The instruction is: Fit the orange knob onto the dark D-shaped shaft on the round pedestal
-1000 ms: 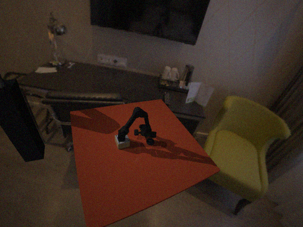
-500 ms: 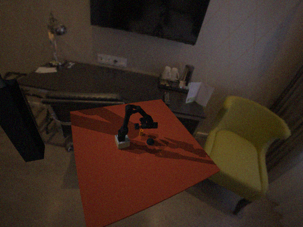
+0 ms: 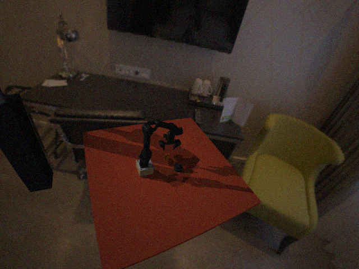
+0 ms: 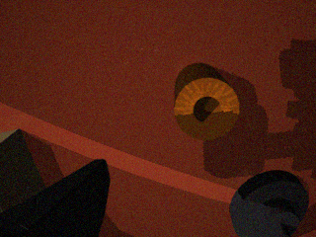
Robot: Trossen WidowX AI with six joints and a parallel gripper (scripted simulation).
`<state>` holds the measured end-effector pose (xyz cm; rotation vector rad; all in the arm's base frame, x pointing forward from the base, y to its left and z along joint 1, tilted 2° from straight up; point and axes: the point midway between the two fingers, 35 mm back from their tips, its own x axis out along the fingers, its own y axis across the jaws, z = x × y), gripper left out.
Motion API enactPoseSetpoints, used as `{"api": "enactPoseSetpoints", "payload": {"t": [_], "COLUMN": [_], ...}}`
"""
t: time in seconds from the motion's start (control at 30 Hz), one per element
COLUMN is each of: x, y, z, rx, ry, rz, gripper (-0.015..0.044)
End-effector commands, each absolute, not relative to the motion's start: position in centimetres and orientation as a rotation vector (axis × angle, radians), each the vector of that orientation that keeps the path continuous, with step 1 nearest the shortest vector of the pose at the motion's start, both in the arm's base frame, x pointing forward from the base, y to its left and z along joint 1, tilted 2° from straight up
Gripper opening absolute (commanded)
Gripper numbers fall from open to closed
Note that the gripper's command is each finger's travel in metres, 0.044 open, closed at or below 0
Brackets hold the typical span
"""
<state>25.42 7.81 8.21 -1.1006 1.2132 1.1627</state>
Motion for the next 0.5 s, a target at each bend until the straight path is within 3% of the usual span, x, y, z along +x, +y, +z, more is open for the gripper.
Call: {"api": "enactPoseSetpoints", "payload": {"t": [0.0, 0.47], "x": [25.51, 25.51], "y": [7.76, 7.76], "z": [8.36, 8.26], "rx": [-1.108, -0.167], "ry": [1.218, 1.546], "rz": [1.15, 0.231], "gripper": [0.044, 0.044]}}
